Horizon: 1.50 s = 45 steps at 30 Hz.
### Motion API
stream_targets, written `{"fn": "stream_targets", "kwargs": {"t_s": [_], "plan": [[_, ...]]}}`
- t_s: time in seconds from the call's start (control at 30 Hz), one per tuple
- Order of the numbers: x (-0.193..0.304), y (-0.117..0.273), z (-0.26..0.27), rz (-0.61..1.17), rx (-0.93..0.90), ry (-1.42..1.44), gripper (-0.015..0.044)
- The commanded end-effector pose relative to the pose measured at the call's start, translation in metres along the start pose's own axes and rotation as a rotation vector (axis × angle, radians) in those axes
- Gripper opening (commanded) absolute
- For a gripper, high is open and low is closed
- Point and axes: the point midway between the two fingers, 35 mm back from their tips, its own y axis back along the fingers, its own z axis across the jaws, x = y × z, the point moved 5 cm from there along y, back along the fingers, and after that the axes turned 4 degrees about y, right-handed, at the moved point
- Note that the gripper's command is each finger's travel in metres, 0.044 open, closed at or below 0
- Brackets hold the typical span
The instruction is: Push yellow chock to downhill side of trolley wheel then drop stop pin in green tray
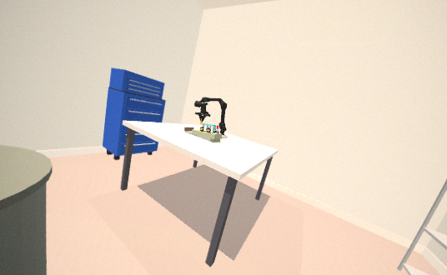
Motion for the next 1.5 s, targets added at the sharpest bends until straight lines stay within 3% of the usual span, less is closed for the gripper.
{"fn": "stream_targets", "kwargs": {"t_s": [0.0, 0.8, 1.47], "plan": [[0.000, -0.012, 0.000, -0.003, 0.009, -0.005, 0.0000], [0.002, -0.060, -0.001, -0.003, 0.009, -0.005, 0.0000], [0.005, -0.056, -0.013, -0.003, 0.010, -0.005, 0.0000]]}}
